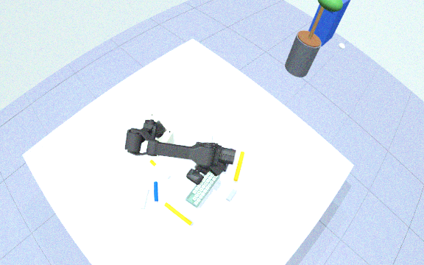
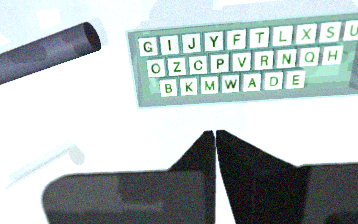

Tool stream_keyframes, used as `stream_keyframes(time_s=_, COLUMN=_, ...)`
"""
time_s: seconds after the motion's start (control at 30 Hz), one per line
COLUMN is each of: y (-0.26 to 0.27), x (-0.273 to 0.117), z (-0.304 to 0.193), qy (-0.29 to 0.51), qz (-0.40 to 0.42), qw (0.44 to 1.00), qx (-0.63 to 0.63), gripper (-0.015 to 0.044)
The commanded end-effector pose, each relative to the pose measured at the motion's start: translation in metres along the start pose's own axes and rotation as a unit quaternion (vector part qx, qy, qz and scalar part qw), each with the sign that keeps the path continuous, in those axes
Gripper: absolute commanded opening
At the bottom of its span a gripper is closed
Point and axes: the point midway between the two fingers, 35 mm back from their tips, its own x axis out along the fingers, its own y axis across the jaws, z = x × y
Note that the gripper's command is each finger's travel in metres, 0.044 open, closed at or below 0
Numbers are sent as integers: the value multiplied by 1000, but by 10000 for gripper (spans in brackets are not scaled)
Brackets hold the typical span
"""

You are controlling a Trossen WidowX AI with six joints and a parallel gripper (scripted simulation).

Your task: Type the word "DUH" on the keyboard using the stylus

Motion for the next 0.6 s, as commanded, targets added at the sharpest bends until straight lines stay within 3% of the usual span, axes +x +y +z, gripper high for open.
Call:
stream_keyframes(time_s=0.0, y=0, x=0, z=0, qy=0, qz=0, qw=1000, qx=0, gripper=0)
stream_keyframes(time_s=0.1, y=0, x=0, z=0, qy=0, qz=0, qw=1000, qx=0, gripper=0)
stream_keyframes(time_s=0.3, y=-25, x=2, z=-4, qy=-31, qz=8, qw=999, qx=41, gripper=150)
stream_keyframes(time_s=0.57, y=-102, x=12, z=-34, qy=-124, qz=0, qw=976, qx=179, gripper=150)
